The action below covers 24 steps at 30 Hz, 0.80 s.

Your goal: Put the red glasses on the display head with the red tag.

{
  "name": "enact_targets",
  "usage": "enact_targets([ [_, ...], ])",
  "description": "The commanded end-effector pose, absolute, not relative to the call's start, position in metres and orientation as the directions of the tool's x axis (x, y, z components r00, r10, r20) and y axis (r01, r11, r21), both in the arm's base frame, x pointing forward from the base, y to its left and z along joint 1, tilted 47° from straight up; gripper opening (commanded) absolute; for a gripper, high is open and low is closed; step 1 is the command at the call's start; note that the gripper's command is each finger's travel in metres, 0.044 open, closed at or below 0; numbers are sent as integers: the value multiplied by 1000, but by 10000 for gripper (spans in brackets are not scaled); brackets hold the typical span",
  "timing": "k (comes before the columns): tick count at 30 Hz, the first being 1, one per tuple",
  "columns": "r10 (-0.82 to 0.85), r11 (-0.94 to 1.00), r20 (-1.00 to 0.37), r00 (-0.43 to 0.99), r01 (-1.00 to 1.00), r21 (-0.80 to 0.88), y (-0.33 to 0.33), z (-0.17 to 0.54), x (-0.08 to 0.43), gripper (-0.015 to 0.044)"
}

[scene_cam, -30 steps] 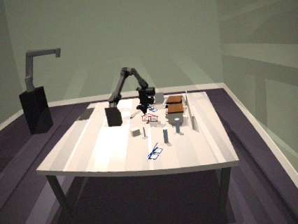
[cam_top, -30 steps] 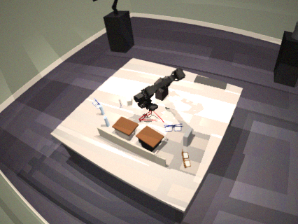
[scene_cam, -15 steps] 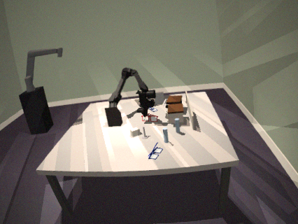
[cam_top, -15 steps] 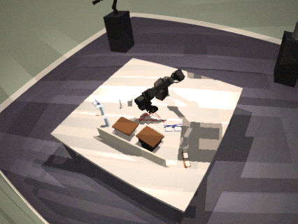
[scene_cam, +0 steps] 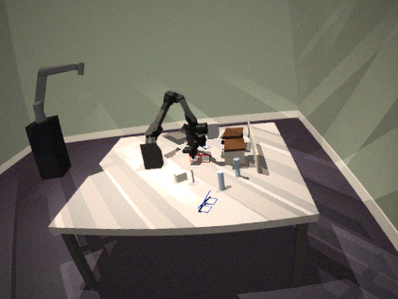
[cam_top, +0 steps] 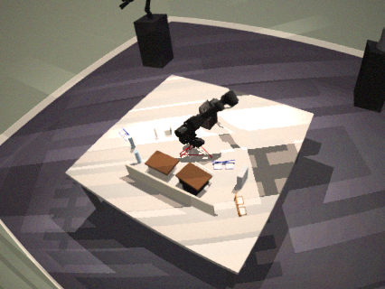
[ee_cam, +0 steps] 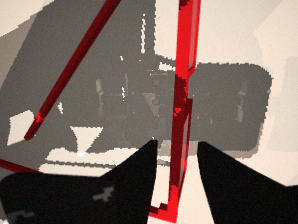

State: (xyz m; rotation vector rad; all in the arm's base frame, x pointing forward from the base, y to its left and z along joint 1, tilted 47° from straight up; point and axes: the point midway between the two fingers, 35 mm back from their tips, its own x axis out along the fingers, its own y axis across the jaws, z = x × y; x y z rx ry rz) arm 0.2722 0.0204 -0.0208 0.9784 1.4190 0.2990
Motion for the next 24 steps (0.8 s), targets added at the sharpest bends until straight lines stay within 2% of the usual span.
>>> enact_targets([
  [1, 708, 589, -681, 187, 376, 715, 22, -22, 272, 120],
  [7, 708, 589, -681, 187, 376, 715, 25, -19, 273, 120],
  [8, 705, 594, -685, 185, 374, 712, 23, -21, 272, 94],
  [24, 705, 594, -685, 185, 374, 712, 23, -21, 272, 0],
])
